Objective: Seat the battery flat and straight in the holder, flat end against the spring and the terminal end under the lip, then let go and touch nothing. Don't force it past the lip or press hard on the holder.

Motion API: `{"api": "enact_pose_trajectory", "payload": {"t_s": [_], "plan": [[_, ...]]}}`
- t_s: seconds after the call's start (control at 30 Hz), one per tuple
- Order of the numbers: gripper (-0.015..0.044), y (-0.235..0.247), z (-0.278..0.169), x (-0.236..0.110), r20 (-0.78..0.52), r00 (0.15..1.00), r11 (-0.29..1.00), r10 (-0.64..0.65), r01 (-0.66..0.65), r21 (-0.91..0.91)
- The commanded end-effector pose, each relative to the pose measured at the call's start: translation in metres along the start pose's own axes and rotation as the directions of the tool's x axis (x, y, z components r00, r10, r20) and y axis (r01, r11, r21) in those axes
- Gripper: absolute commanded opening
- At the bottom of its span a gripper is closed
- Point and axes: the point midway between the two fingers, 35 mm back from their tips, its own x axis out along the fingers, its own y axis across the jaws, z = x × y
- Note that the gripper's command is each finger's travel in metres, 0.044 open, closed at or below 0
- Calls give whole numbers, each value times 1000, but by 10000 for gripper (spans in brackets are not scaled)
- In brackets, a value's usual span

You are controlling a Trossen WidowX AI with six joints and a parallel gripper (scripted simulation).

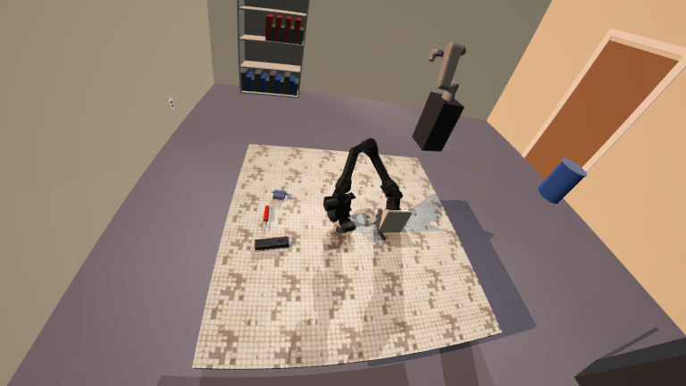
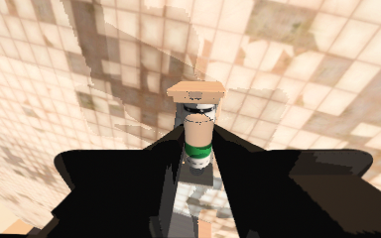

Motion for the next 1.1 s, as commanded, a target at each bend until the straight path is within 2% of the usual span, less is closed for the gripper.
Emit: {"api": "enact_pose_trajectory", "payload": {"t_s": [0.0,0.33,0.47,1.0,1.07], "plan": [[86,1,3,1,-8,1000,1000,0,0,1],[86,1,3,1,-7,1000,1000,0,0,1],[188,1,3,1,-7,1000,1000,0,0,1],[188,3,2,-14,-6,1000,1000,1,-1,-3],[240,4,1,-17,-9,1000,1000,-4,4,-13]]}}
